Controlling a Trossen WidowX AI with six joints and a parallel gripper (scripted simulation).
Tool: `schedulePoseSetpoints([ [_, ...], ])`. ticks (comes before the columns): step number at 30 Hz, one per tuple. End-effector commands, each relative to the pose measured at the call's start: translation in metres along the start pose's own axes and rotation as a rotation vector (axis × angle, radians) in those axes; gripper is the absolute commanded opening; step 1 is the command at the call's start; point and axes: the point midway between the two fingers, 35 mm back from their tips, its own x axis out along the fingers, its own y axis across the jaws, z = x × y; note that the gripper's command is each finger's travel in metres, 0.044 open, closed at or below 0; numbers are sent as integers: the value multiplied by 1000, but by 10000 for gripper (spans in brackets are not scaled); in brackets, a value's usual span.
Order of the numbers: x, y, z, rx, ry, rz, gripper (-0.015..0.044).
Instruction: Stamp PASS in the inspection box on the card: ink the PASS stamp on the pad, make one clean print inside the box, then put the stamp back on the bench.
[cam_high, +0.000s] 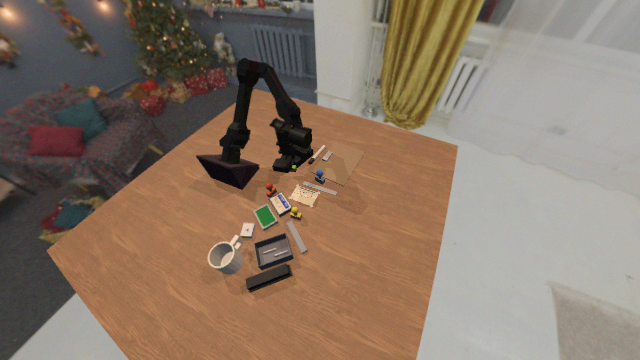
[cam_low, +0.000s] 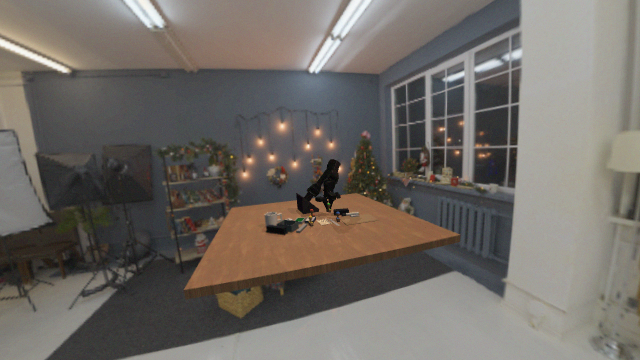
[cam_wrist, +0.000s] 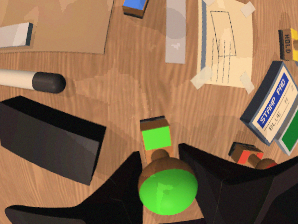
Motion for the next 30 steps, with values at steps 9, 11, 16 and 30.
schedulePoseSetpoints([
  [9,20,1,-2,6,2,7,0],
  [11,23,1,-3,6,2,8,0],
  [16,31,2,-3,6,2,10,0],
  [30,32,2,-2,0,0,6,263],
])
